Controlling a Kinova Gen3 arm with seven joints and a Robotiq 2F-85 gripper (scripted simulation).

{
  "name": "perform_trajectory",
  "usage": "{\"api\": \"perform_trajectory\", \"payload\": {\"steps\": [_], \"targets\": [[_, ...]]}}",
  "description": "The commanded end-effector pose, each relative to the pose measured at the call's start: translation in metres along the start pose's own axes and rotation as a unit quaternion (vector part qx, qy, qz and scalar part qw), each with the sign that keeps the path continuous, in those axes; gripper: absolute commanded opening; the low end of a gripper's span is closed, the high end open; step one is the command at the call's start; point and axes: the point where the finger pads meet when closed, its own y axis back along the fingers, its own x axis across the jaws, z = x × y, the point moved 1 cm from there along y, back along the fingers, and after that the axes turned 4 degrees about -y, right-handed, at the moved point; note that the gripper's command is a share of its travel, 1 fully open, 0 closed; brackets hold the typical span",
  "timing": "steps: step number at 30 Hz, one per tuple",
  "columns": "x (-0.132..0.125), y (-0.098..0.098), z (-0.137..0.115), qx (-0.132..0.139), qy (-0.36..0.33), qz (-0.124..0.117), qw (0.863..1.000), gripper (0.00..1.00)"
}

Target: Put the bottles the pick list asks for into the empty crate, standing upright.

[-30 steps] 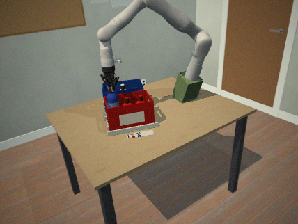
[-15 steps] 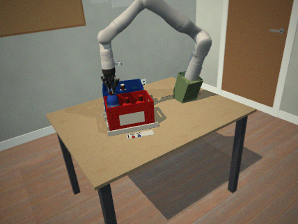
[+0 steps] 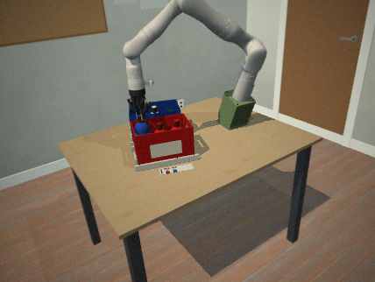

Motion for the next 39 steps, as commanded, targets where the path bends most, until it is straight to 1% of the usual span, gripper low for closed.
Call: {"api": "perform_trajectory", "payload": {"steps": [1, 27, 39], "targets": [[-0.001, -0.001, 0.001, -0.001, 0.000, -0.001, 1.000, 0.10], [-0.001, -0.025, 0.001, -0.001, 0.000, -0.001, 1.000, 0.10], [-0.001, -0.025, 0.001, -0.001, 0.000, -0.001, 1.000, 0.10]]}}
